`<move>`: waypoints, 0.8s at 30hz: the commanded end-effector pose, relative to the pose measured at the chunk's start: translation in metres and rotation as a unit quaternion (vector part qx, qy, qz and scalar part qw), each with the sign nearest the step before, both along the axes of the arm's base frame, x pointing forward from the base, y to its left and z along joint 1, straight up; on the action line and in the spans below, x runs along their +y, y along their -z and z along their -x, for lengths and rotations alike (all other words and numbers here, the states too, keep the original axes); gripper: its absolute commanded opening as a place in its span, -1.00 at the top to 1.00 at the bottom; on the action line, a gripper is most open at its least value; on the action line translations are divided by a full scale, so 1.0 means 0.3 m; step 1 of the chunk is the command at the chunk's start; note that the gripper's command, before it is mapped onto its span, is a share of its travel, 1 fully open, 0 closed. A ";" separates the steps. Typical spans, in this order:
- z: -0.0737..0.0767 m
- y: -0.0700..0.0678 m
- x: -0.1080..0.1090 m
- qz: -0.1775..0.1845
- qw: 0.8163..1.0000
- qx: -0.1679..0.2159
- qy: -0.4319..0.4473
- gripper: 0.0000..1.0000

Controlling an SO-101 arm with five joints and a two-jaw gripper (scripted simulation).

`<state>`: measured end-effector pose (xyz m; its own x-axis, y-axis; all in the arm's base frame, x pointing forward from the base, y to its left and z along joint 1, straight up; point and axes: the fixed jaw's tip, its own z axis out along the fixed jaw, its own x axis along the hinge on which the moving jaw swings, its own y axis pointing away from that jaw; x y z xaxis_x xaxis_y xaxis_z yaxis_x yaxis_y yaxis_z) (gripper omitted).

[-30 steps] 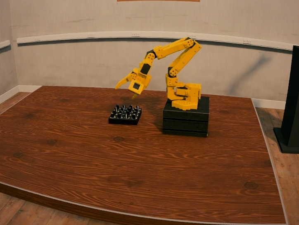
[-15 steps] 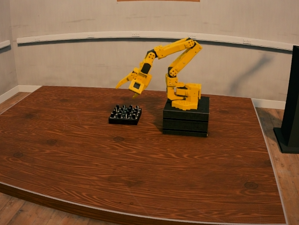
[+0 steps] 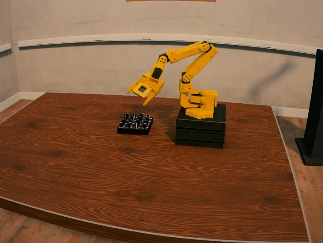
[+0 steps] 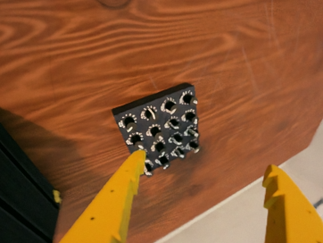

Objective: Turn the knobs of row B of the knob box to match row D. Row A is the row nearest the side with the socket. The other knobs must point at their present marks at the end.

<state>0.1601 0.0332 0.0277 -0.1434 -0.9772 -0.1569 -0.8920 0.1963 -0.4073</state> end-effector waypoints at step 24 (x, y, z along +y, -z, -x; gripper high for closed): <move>-0.012 0.003 -0.130 -0.202 0.815 0.019 0.543 0.20</move>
<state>0.1678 -0.0011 0.0297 -0.8697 -0.2686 -0.4141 -0.2326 0.9630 -0.1363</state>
